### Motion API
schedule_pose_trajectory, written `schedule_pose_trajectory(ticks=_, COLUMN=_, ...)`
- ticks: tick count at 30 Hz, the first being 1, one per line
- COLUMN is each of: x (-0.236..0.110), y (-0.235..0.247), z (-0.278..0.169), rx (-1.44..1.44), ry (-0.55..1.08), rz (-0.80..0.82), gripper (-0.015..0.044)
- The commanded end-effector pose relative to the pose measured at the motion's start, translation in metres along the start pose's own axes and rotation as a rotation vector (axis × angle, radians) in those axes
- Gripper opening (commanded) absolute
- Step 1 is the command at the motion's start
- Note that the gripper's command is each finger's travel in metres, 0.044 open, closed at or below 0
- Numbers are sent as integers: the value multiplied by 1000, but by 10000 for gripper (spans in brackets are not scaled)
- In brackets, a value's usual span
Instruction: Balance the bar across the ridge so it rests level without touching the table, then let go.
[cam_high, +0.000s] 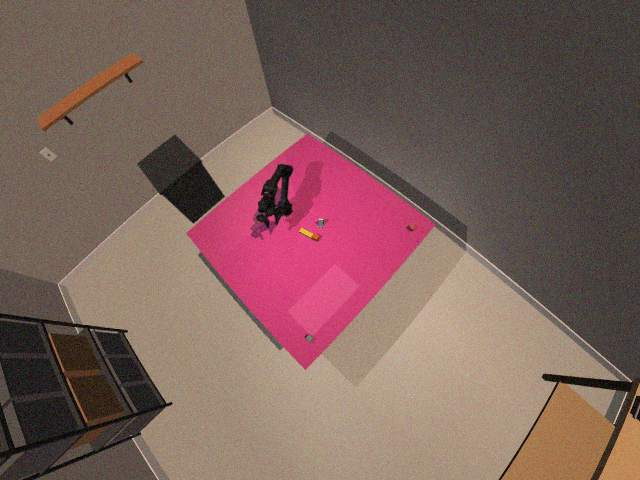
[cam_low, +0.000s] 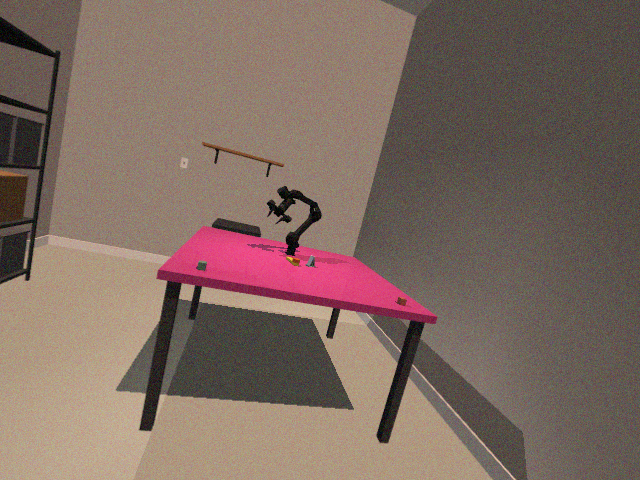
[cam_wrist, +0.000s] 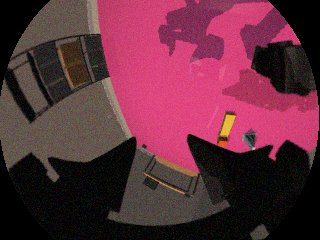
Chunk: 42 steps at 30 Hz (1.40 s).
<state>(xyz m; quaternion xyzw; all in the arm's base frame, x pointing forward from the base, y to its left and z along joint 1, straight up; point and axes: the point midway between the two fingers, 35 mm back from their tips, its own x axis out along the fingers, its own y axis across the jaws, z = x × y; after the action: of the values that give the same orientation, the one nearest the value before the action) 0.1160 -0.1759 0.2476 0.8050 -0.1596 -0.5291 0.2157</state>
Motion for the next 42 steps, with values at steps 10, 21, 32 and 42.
schedule_pose_trajectory(ticks=10, x=23, y=-24, z=-28, rx=6, ry=1, rz=-164, gripper=315)
schedule_pose_trajectory(ticks=21, x=39, y=-52, z=-52, rx=-3, ry=-27, rz=-295, gripper=315)
schedule_pose_trajectory(ticks=32, x=50, y=-85, z=-72, rx=-21, ry=-81, rz=-407, gripper=315)
schedule_pose_trajectory(ticks=42, x=57, y=-119, z=-88, rx=-50, ry=-149, rz=-488, gripper=315)
